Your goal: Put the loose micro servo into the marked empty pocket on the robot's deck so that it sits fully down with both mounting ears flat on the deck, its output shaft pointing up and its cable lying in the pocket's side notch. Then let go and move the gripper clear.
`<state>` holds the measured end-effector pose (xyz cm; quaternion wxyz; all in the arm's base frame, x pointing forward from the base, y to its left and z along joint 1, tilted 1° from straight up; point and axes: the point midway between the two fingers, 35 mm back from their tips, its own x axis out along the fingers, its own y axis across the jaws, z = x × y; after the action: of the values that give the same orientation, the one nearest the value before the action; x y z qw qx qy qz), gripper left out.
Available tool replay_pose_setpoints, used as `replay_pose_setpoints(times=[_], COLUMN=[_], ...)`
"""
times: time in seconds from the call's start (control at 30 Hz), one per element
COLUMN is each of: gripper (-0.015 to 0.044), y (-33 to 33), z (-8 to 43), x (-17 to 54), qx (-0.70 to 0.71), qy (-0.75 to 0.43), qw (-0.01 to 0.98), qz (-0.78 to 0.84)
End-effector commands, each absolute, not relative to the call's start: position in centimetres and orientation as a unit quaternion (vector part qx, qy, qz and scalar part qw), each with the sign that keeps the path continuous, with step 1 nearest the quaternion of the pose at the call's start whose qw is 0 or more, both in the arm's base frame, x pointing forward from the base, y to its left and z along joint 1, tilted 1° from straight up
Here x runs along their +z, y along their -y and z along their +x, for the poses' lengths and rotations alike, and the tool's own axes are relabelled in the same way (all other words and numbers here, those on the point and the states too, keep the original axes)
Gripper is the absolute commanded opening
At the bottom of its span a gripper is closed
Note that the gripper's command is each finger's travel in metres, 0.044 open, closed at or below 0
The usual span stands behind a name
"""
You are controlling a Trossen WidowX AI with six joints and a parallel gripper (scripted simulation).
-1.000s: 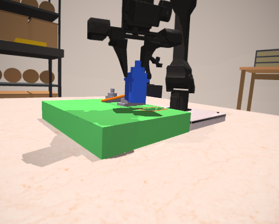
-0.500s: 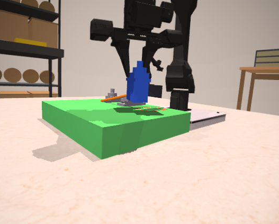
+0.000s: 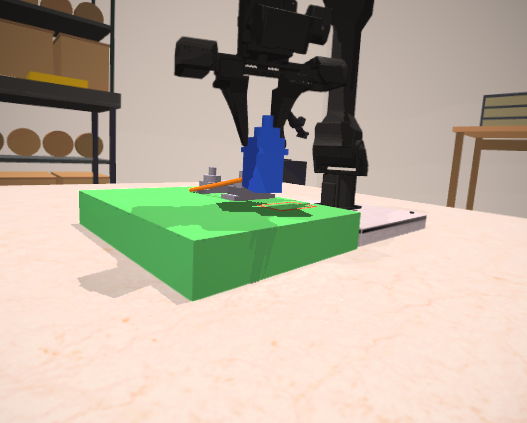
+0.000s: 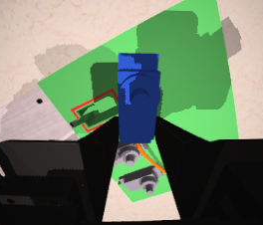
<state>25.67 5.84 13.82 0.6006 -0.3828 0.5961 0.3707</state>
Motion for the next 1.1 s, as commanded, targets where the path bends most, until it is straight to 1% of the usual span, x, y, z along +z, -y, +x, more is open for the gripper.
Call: replay_pose_setpoints(times=[0.0,0.3,0.73,1.07], gripper=[0.0,0.0,0.0,0.0], y=[-5.8,-5.8,-6.9,-5.9], z=[25.5,25.3,29.3,29.4], x=[14.1,14.1,14.3,14.3], qx=[0.367,0.367,0.367,0.367], qy=[-0.592,-0.592,-0.591,-0.591], qw=[0.606,0.606,0.607,0.607], qz=[-0.384,-0.384,-0.384,-0.385])
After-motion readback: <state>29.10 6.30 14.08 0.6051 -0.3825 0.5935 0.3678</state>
